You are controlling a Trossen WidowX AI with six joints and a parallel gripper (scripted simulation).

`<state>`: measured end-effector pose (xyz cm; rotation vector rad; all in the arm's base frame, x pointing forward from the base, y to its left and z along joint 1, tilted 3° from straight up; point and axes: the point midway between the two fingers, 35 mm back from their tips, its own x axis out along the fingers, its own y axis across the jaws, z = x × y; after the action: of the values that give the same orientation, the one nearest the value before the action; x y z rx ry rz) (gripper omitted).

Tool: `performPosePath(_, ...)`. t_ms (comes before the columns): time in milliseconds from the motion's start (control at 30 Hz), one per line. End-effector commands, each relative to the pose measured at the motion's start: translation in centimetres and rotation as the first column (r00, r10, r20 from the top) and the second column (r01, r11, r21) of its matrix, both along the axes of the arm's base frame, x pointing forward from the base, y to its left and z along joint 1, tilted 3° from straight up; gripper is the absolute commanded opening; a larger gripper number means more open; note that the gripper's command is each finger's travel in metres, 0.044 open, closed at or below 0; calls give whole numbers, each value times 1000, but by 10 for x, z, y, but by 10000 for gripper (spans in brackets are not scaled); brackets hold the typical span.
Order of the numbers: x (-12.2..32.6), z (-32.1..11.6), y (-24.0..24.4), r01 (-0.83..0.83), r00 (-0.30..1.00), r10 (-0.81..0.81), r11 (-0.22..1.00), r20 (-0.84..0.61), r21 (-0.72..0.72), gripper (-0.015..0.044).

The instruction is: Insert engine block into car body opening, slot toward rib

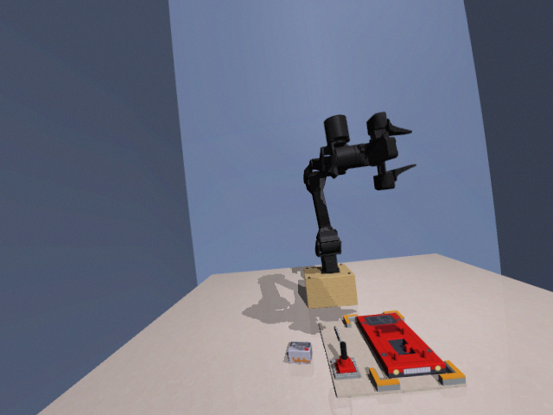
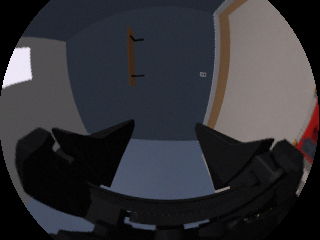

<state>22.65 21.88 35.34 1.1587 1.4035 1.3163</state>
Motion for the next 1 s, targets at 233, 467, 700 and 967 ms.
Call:
performPosePath(233,16,-5,-1,87,991,-88,996,99,15,440)
performPosePath(467,41,-15,-5,193,958,-192,981,214,17,440)
performPosePath(700,69,-30,-12,307,891,-289,952,351,4,440)
performPosePath(967,101,-52,-26,423,795,-349,905,496,-40,440)
